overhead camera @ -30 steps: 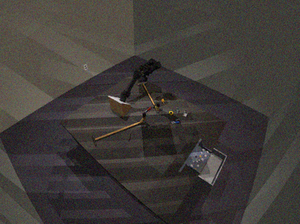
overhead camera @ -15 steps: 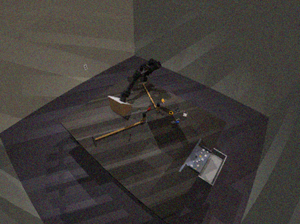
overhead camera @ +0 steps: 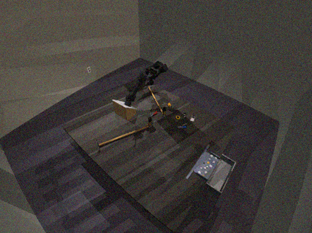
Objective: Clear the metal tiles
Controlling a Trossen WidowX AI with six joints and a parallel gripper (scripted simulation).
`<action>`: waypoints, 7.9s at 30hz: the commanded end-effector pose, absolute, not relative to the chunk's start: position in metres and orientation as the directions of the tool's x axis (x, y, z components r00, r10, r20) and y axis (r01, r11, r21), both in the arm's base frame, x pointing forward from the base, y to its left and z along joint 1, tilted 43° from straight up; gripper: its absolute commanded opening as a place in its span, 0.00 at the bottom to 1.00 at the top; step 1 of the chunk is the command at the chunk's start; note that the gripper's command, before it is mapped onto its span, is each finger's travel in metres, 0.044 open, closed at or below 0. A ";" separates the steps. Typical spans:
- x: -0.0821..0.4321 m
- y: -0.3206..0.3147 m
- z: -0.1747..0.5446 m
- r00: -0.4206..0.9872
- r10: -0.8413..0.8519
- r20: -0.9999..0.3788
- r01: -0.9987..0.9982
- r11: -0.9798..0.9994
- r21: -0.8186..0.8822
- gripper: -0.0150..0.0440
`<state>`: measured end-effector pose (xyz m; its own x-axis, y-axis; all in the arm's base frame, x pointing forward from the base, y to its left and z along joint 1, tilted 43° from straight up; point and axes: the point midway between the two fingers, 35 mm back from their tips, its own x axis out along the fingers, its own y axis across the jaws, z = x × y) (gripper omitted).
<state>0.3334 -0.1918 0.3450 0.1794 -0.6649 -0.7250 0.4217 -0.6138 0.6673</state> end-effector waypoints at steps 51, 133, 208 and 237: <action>0.380 -0.021 0.221 0.175 0.050 -0.983 0.416 -0.909 0.027 0.25; 0.337 0.142 0.168 -0.151 0.663 -0.734 0.360 -0.654 -0.665 0.25; 0.337 0.156 0.153 -0.151 0.661 -0.735 0.988 0.085 -0.126 0.25; 0.336 0.162 0.147 -0.151 0.661 -0.735 0.897 0.404 0.179 0.25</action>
<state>0.3361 0.1609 0.1468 -0.1517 0.6570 -0.7384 0.9116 0.3819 0.1525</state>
